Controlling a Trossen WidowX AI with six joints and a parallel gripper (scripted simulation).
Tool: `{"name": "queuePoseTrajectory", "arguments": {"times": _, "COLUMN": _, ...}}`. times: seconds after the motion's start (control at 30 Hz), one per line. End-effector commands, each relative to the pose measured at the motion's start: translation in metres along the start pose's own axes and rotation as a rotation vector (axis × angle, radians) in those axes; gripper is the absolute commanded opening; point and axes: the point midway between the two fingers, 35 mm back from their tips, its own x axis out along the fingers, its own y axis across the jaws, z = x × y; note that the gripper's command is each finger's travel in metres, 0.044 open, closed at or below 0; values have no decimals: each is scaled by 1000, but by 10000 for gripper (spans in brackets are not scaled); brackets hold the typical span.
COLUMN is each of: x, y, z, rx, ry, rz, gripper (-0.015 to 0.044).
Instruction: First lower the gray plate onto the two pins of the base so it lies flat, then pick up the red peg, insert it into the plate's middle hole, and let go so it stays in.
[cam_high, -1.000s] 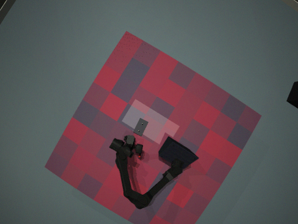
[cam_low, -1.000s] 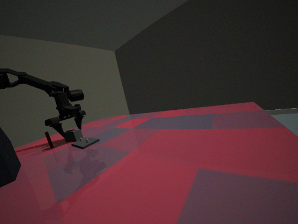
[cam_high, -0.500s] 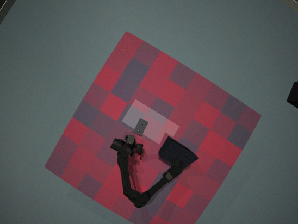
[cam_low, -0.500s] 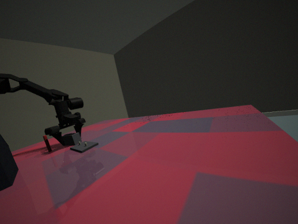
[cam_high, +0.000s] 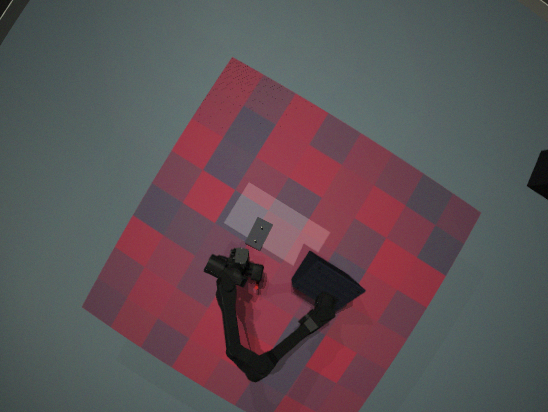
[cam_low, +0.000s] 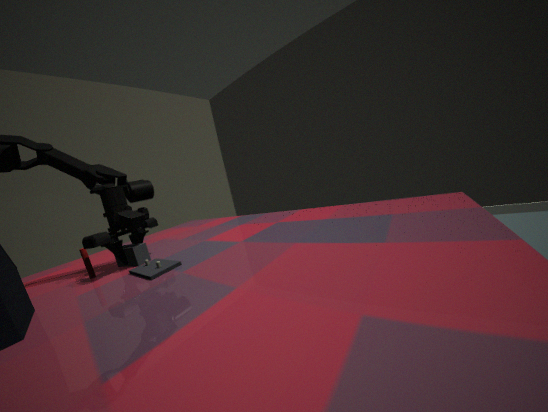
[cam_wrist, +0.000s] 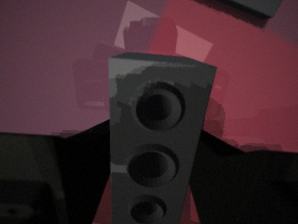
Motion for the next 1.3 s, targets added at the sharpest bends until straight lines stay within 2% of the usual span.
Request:
{"name": "queuePoseTrajectory", "arguments": {"times": 0.0, "x": 0, "y": 0, "z": 0, "rx": 6, "ry": 4, "rz": 1, "gripper": 118}}
{"name": "queuePoseTrajectory", "arguments": {"times": 0.03, "x": 0, "y": 0, "z": 0, "rx": 6, "ry": 4, "rz": 1, "gripper": 111}}
{"name": "queuePoseTrajectory", "arguments": {"times": 0.17, "x": -4, "y": 1, "z": 1, "rx": 5, "ry": 3, "rz": 1, "gripper": 6}}
{"name": "queuePoseTrajectory", "arguments": {"times": 0.2, "x": -7, "y": 2, "z": 1, "rx": 5, "ry": 2, "rz": 0, "gripper": 0}}
{"name": "queuePoseTrajectory", "arguments": {"times": 1.27, "x": -105, "y": 6, "z": 10, "rx": 4, "ry": -7, "rz": -2, "gripper": 0}}
